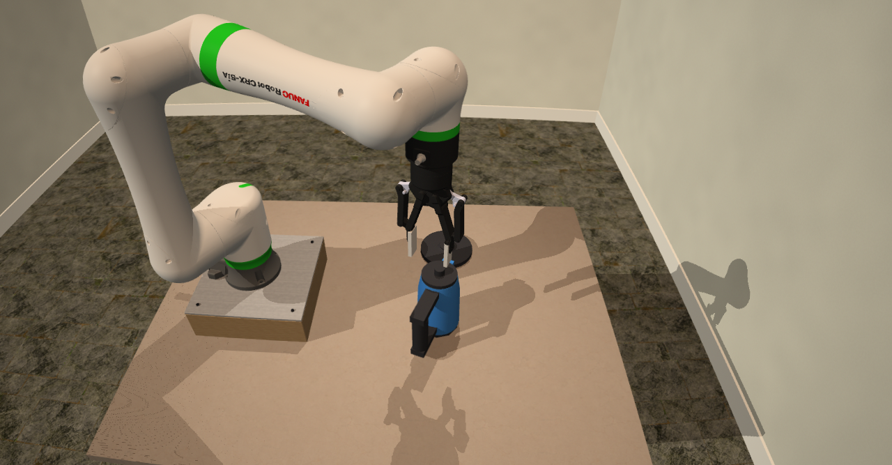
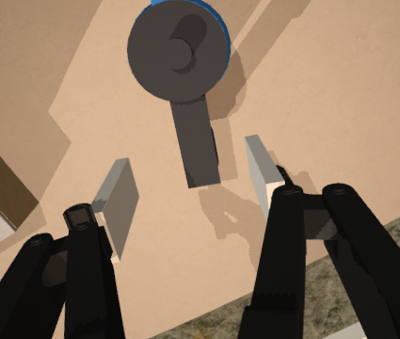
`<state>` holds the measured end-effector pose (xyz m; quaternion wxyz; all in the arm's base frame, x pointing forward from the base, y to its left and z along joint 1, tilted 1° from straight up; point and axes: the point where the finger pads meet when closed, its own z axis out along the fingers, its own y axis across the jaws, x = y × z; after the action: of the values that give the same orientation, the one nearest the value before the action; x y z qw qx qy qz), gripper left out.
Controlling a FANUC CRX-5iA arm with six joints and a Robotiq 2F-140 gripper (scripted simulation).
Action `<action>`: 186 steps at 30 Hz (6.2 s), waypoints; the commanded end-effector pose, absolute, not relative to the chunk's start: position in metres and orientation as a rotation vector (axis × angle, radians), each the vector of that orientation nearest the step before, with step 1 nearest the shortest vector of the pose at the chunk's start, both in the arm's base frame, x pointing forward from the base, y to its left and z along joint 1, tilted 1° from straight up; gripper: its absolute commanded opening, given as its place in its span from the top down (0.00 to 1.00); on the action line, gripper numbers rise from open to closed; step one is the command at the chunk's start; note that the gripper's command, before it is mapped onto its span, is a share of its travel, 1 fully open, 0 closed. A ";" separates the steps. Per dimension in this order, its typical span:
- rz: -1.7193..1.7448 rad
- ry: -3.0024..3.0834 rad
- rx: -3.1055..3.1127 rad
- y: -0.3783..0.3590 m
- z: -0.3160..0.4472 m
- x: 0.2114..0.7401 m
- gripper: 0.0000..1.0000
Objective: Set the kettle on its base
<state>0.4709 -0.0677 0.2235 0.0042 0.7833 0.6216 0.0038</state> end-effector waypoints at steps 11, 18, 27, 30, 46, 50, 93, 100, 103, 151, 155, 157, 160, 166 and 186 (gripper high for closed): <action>0.012 1.947 2.454 -0.068 0.217 0.471 0.53; 0.012 1.947 2.454 -0.068 0.195 0.471 0.53; 0.012 1.947 2.454 -0.068 0.161 0.472 0.53; 0.012 1.947 2.454 -0.068 0.146 0.472 0.53; 0.012 1.947 2.454 -0.068 0.113 0.472 0.53; 0.012 1.947 2.454 -0.068 0.113 0.472 0.53; 0.012 1.947 2.454 -0.068 0.108 0.472 0.53; 0.012 1.947 2.454 -0.068 0.094 0.472 0.53; 0.012 1.947 2.454 -0.068 0.087 0.473 0.53; 0.012 1.947 2.454 -0.068 0.064 0.473 0.53; 0.012 1.947 2.454 -0.068 0.064 0.473 0.53; 0.012 1.947 2.454 -0.068 0.064 0.473 0.53; 0.012 1.947 2.454 -0.068 0.064 0.473 1.00; 0.012 1.947 2.454 -0.068 0.064 0.473 1.00; 0.012 1.947 2.454 -0.068 0.064 0.473 1.00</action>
<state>0.4727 -0.0680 0.0638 0.0043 0.7833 0.6216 0.0039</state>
